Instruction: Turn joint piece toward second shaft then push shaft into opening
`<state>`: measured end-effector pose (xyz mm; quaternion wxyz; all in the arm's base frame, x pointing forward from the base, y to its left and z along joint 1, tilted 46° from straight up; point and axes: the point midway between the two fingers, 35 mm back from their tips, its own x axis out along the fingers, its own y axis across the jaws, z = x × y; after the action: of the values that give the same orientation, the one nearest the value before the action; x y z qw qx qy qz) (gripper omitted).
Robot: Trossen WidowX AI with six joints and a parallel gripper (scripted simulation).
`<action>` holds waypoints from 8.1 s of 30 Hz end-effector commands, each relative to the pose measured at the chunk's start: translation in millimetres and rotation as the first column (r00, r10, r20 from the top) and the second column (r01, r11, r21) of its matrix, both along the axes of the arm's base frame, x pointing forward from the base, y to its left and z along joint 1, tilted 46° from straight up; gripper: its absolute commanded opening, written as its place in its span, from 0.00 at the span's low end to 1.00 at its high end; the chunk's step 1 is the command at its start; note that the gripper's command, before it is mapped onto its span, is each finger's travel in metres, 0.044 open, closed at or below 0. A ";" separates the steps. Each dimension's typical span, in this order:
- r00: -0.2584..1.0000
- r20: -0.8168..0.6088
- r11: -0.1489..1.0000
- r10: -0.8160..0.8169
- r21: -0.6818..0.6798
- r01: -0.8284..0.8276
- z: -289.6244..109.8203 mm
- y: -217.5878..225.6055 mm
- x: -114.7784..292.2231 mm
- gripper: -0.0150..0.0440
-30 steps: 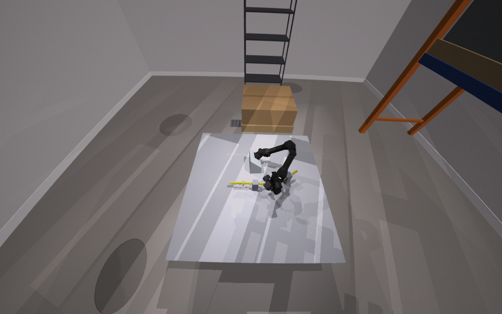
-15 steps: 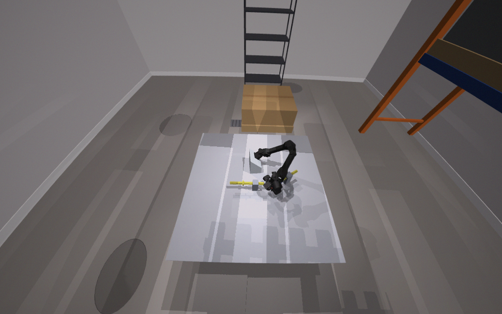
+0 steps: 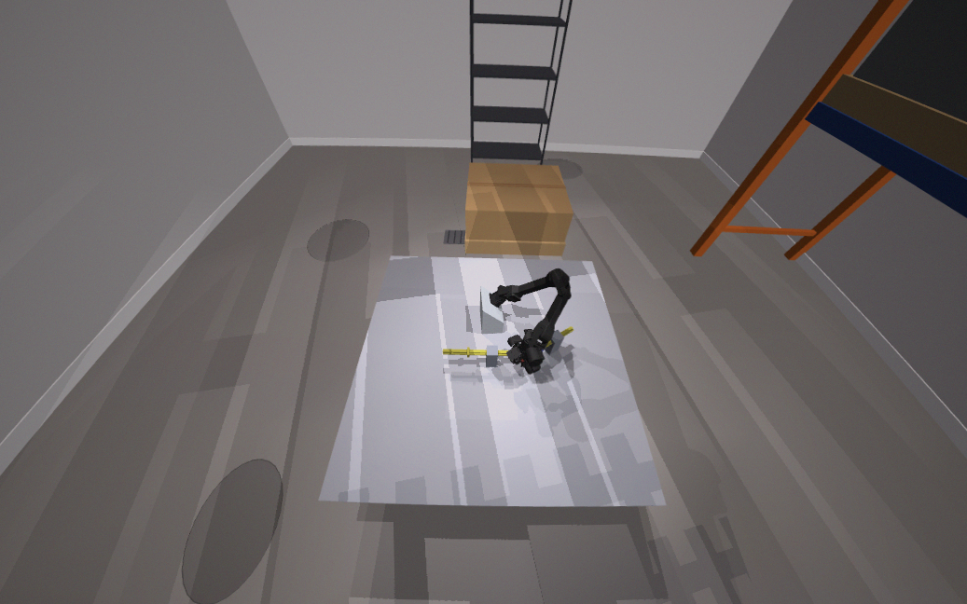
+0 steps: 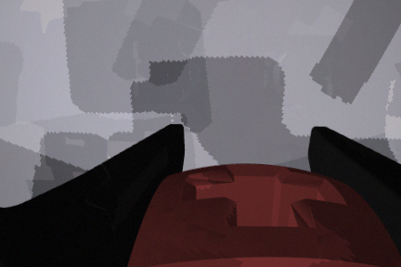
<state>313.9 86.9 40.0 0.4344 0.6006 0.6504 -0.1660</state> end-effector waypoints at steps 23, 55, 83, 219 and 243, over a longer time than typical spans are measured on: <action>0.958 -0.187 0.975 -0.219 -0.091 0.205 -0.6 -5.3 -13.3 0.25; 0.958 -0.186 0.975 -0.218 -0.093 0.204 -0.7 -5.4 -13.3 0.25; 0.958 -0.186 0.974 -0.219 -0.093 0.205 -0.7 -5.4 -13.4 0.25; 0.743 0.444 0.847 0.501 -0.074 -0.527 49.6 -128.9 -15.4 1.00; 0.999 -0.023 0.987 0.044 0.154 -0.040 41.0 -121.5 -15.0 1.00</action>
<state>298.6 -36.1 82.4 0.4161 0.5930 0.6847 -0.0807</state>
